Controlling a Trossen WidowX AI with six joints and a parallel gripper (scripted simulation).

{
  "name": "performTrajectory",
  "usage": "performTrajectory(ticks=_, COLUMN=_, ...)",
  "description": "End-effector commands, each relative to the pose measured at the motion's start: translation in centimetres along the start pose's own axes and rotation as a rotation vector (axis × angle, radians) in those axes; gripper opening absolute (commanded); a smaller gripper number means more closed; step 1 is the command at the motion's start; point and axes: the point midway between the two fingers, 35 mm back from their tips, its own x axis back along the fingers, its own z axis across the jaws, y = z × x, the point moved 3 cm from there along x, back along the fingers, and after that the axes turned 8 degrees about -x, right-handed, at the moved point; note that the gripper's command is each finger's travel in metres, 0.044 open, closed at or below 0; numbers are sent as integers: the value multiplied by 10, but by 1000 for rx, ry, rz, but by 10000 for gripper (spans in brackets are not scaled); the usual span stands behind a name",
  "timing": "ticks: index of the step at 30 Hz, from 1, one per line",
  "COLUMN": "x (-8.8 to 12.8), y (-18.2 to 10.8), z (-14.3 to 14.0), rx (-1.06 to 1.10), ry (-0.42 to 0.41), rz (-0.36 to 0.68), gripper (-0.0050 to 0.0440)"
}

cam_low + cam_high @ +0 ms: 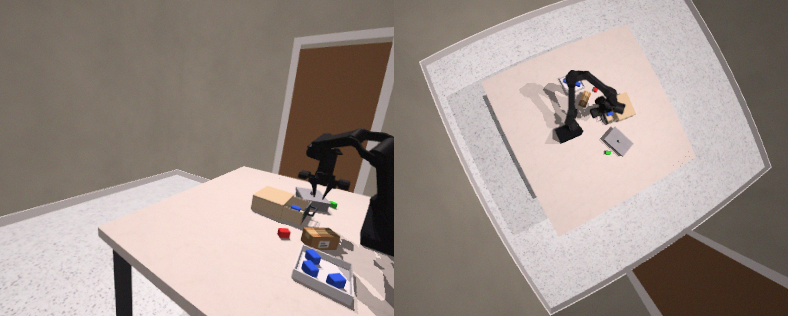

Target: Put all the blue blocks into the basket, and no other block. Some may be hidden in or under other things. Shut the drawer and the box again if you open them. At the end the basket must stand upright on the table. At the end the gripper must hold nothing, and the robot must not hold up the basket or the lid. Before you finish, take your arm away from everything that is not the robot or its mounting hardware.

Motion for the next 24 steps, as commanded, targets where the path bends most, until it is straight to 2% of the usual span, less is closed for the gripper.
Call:
performTrajectory(ticks=1, x=5, y=0, z=-10, rx=-64, ry=0, rz=3, gripper=234)
performTrajectory(ticks=3, x=7, y=1, z=-24, rx=-197, ry=0, rz=3, gripper=234)
performTrajectory(ticks=5, x=7, y=1, z=-24, rx=-330, ry=0, rz=3, gripper=234)
performTrajectory(ticks=7, x=7, y=1, z=-24, rx=-330, ry=0, rz=3, gripper=234)
performTrajectory(ticks=8, x=8, y=1, z=-34, rx=-397, ry=0, rz=3, gripper=234)
performTrajectory(ticks=11, x=8, y=1, z=-36, rx=-597, ry=0, rz=3, gripper=234)
performTrajectory(ticks=12, x=10, y=1, z=-46, rx=-664, ry=0, rz=3, gripper=234)
performTrajectory(ticks=15, x=10, y=1, z=-48, rx=-864, ry=-1, rz=3, gripper=234)
performTrajectory(ticks=16, x=11, y=1, z=-58, rx=-930, ry=-1, rz=3, gripper=234)
performTrajectory(ticks=22, x=13, y=0, z=-72, rx=-1330, ry=-2, rz=3, gripper=234)
performTrajectory(ticks=24, x=13, y=0, z=-72, rx=-1330, ry=-2, rz=3, gripper=234)
